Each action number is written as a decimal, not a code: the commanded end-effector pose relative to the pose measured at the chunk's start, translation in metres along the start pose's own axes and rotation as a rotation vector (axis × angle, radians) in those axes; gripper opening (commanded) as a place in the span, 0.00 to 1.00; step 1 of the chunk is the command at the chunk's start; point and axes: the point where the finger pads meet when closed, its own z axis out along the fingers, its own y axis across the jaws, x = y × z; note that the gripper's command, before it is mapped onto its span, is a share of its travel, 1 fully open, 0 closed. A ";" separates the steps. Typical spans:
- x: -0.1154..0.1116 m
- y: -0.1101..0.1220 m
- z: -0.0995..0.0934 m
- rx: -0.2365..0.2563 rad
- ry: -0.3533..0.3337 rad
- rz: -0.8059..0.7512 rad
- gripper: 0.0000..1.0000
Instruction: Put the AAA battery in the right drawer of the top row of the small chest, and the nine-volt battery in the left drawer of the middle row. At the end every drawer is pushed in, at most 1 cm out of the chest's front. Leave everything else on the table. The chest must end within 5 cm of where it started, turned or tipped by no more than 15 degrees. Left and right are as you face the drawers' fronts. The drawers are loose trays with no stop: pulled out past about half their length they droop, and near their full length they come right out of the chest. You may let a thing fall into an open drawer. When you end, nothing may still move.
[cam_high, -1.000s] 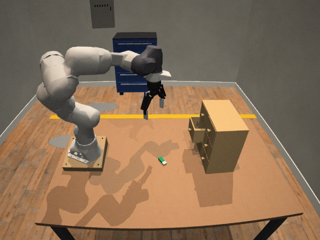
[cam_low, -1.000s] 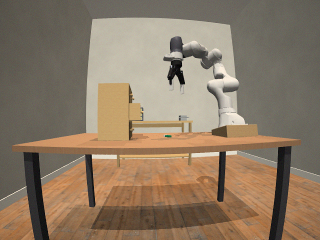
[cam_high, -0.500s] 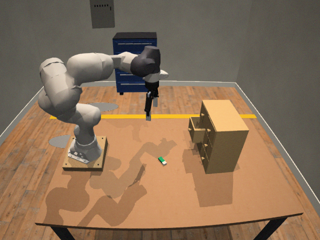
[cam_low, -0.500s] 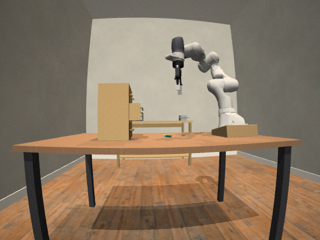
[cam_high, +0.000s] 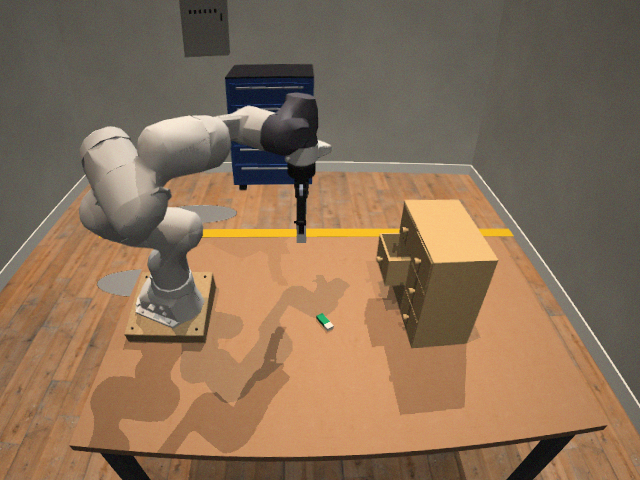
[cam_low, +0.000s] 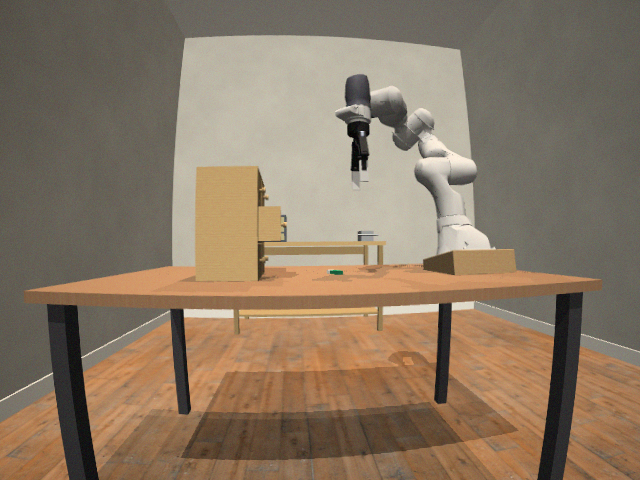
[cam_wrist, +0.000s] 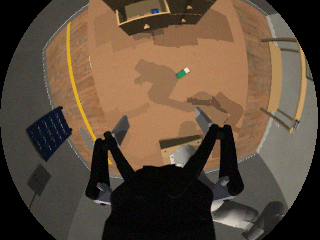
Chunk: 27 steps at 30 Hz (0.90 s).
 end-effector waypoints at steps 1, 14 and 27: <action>0.000 0.002 0.002 -0.008 0.008 -0.053 1.00; 0.022 0.001 0.024 -0.002 0.235 -0.054 1.00; 0.059 0.000 0.060 0.008 0.616 -0.054 1.00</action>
